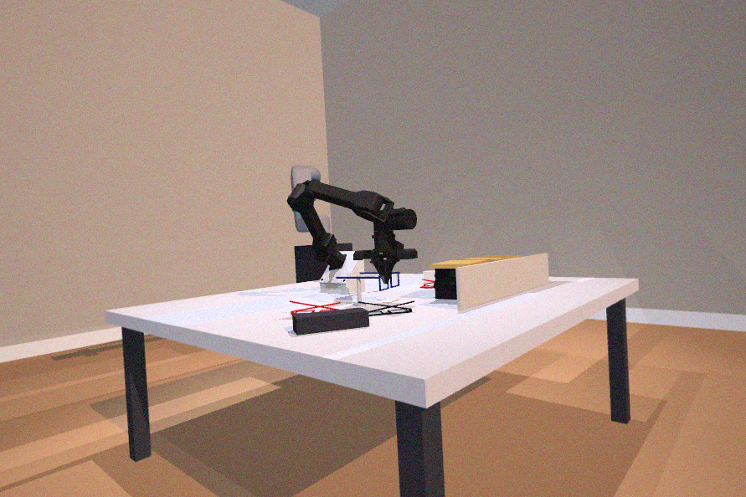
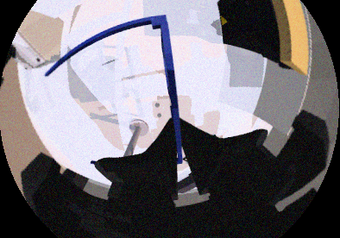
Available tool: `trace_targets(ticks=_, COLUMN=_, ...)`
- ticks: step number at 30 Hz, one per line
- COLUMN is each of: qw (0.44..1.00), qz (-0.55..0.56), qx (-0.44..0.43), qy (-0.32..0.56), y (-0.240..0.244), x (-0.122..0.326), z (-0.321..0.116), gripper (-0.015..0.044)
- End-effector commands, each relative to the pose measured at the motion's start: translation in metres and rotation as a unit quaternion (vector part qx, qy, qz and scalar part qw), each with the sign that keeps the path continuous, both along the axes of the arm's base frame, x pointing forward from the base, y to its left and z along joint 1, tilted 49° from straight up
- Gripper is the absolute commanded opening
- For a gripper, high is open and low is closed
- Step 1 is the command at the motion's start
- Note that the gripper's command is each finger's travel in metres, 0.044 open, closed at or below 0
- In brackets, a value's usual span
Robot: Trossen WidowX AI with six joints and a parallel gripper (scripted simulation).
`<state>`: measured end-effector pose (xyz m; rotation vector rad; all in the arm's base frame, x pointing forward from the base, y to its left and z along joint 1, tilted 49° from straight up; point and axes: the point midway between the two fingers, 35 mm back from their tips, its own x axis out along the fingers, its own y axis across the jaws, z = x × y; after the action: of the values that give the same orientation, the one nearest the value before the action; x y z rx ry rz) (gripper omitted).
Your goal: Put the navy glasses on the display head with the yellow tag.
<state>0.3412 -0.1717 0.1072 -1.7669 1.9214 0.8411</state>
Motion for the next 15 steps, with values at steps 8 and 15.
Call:
trace_targets(ticks=8, qw=1.0, qz=0.001, qx=-0.001, qy=-0.003, y=-0.002, x=0.002, z=0.005, gripper=0.0)
trace_targets(ticks=15, qw=1.0, qz=0.001, qx=0.0, qy=-0.003, y=-0.001, x=0.003, z=0.011, gripper=0.0)
